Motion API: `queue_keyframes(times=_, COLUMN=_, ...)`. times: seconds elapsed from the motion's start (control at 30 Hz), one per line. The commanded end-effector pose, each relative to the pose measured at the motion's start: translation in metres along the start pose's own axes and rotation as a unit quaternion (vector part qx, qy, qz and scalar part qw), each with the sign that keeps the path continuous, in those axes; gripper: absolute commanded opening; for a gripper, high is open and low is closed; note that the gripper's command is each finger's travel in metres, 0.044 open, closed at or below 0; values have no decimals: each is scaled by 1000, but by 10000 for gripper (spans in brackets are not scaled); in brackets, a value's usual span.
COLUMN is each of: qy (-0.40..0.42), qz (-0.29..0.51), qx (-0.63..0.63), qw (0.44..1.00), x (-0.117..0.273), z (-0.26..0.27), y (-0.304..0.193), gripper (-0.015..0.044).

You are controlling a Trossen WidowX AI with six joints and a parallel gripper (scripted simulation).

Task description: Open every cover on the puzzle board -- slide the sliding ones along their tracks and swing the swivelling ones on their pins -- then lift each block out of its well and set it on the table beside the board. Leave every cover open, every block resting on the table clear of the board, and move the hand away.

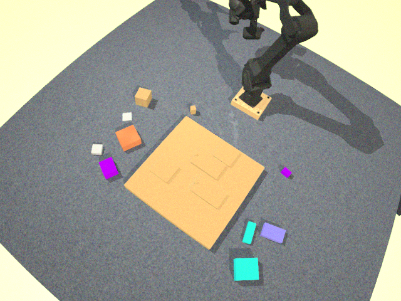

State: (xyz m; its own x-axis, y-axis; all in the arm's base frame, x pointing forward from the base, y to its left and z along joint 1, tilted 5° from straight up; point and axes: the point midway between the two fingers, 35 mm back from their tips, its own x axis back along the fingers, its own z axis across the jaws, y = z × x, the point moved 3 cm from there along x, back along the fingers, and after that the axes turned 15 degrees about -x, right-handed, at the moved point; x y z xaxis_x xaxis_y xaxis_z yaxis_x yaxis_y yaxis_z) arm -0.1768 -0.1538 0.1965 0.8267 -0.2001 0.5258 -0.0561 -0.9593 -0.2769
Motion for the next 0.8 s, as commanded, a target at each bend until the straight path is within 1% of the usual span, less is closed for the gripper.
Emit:
queue_keyframes(times=0.0, qy=0, qz=-1, qx=0, qw=1000, x=0, z=0, y=1, gripper=374)
queue_keyframes(times=0.47, qy=19, qz=-93, qx=32, qw=995, x=33, z=15, y=44, gripper=6)
queue_keyframes(times=0.77, qy=34, qz=-148, qx=55, qw=987, x=58, z=29, y=68, gripper=0)
